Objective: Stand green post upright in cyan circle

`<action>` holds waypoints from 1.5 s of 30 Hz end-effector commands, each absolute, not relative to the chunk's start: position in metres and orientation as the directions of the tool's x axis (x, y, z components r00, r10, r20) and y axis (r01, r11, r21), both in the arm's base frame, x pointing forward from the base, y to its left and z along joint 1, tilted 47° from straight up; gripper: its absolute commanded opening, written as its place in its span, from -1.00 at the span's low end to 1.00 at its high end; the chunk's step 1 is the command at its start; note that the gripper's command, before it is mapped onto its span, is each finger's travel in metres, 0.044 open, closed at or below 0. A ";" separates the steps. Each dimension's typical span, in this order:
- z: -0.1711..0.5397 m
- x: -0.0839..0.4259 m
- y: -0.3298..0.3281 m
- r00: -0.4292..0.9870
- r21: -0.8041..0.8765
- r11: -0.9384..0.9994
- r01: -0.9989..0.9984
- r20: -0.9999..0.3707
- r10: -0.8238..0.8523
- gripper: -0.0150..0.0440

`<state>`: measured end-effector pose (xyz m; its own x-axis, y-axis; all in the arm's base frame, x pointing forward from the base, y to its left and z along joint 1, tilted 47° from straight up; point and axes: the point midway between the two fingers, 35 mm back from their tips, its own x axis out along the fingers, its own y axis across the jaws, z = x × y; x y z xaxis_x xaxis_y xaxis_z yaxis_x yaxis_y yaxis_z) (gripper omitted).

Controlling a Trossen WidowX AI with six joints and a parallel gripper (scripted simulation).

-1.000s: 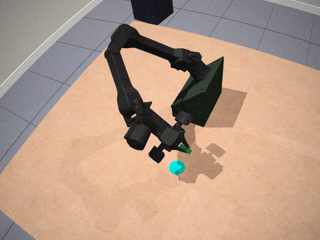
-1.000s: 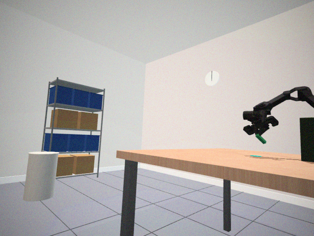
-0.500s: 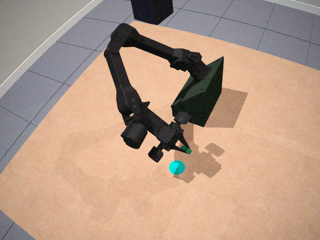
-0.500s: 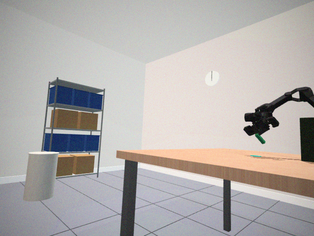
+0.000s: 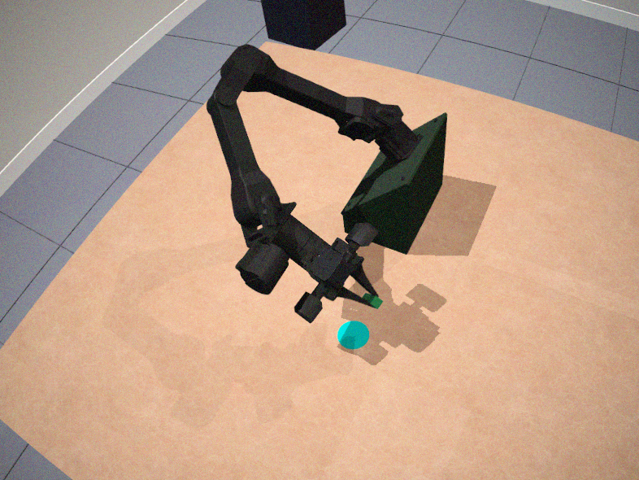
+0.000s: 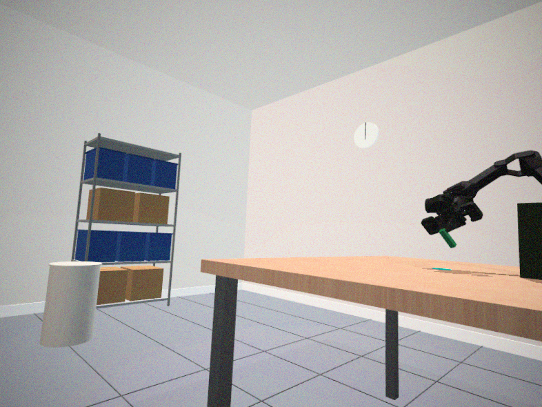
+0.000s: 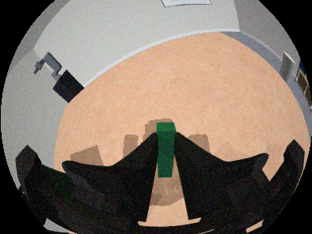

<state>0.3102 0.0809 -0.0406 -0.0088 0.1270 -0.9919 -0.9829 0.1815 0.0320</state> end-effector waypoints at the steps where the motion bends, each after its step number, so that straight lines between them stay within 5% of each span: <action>1: -0.038 0.310 0.082 0.005 0.023 0.170 -0.985 -0.987 0.159 -0.42; 45: -0.019 0.315 0.079 0.136 -0.100 0.103 -0.990 -0.888 0.439 -0.42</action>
